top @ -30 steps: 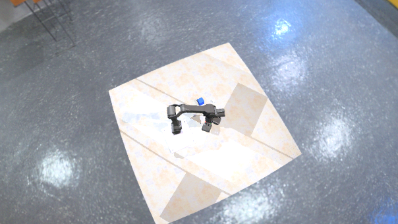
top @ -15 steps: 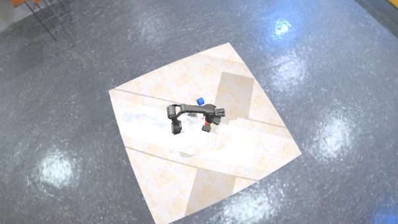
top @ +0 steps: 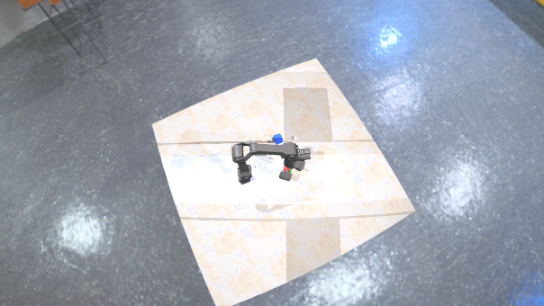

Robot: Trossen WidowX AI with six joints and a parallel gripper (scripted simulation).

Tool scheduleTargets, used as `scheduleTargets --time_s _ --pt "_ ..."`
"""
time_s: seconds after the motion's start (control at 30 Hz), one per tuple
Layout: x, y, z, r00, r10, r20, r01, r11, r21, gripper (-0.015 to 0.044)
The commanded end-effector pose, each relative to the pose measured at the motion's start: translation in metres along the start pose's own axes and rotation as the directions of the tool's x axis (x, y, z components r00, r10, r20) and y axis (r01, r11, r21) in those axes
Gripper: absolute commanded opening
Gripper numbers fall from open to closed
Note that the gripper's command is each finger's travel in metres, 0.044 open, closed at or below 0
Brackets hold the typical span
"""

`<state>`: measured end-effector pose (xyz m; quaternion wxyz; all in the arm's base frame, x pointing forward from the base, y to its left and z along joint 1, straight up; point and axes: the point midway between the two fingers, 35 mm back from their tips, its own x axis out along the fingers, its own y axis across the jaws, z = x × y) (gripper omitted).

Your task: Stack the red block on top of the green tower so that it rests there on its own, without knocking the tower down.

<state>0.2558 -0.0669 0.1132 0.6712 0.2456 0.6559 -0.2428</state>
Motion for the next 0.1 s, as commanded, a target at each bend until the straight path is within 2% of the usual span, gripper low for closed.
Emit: scheduleTargets --time_s 0.0,0.07 --pt "0.0002 0.0000 0.0000 1.000 0.000 0.000 0.000 1.000 0.000 0.0440" --pt "0.0002 0.0000 0.0000 1.000 0.000 0.000 0.000 1.000 0.000 0.0440"
